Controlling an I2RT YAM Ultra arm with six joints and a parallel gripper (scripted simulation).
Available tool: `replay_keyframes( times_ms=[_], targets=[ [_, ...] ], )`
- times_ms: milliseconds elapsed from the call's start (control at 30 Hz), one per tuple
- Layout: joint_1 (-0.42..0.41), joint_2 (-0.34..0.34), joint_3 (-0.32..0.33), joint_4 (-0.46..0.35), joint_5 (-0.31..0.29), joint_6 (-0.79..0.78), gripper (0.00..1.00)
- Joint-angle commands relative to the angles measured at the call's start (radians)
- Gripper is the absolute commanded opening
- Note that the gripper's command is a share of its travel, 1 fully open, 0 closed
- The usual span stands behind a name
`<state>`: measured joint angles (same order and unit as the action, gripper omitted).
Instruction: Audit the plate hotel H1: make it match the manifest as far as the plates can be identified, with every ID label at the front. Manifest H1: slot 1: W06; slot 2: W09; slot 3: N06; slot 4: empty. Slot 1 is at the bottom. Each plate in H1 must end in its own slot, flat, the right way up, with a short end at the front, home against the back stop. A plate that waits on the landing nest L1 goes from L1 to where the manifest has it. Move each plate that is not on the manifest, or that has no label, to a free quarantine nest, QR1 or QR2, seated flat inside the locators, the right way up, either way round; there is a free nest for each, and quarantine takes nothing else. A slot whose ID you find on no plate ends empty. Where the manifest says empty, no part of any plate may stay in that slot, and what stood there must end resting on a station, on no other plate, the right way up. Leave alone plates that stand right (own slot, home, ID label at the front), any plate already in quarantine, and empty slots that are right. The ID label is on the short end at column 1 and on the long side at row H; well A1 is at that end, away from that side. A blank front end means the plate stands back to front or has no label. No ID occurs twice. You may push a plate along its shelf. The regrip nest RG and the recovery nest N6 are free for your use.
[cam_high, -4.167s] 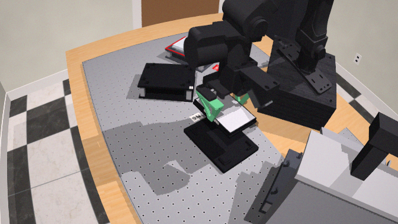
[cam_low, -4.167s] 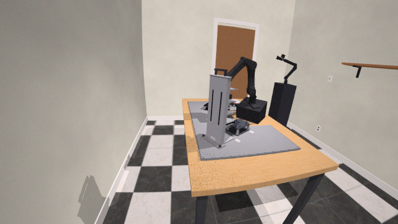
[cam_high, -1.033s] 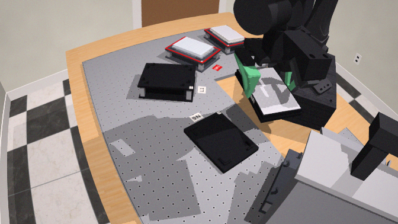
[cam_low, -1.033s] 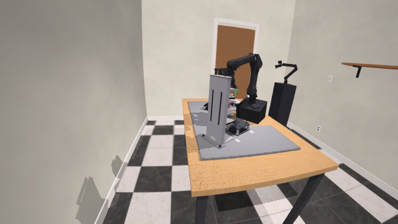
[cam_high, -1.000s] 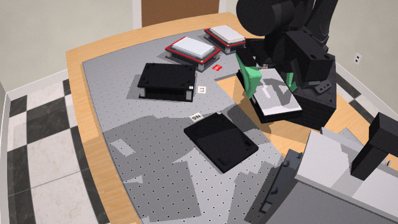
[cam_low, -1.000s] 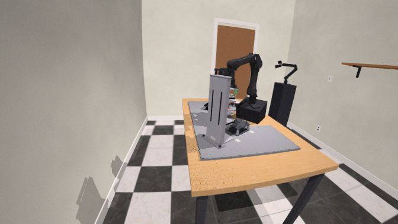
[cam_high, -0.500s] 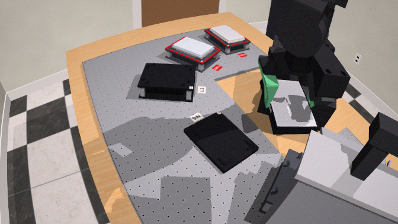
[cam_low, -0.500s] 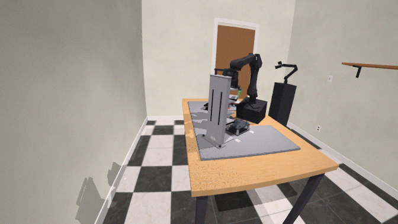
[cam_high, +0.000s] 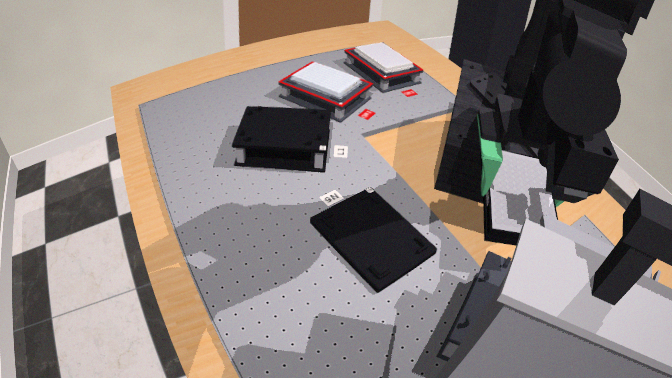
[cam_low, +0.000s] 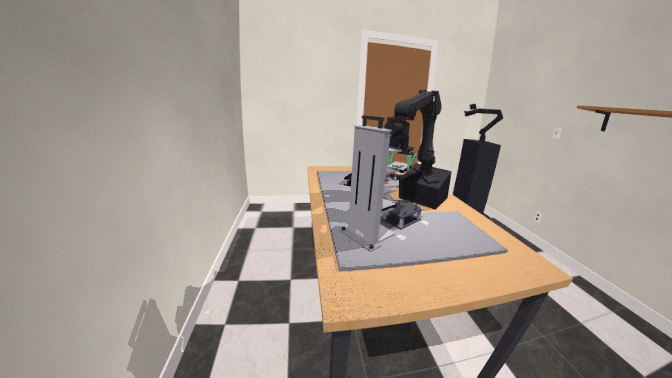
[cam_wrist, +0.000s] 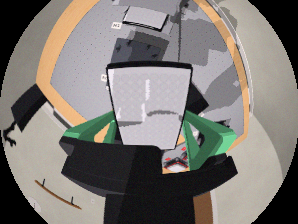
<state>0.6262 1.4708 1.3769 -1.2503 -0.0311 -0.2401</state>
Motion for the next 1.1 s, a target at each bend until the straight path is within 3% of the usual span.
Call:
replay_keyframes(
  times_ms=[0,133,200,267,367,633,667,700,1067],
  targets=[
    [0.040,0.001,0.040,0.001,0.020,0.163,0.86],
    [0.091,0.019,0.048,-0.003,0.033,0.306,0.86],
    [0.091,0.019,0.048,-0.003,0.033,0.306,0.86],
    [0.116,-0.013,0.052,-0.006,0.039,0.377,0.86],
    [0.153,0.031,0.060,-0.006,0.047,0.475,0.86],
    [0.233,0.029,0.083,-0.013,0.066,0.552,0.86],
    [0.229,0.038,0.074,0.018,0.066,0.551,0.86],
    [0.211,0.048,0.023,0.028,0.066,0.550,0.86],
    [0.210,0.069,-0.052,0.121,0.065,0.542,0.86]
  ],
)
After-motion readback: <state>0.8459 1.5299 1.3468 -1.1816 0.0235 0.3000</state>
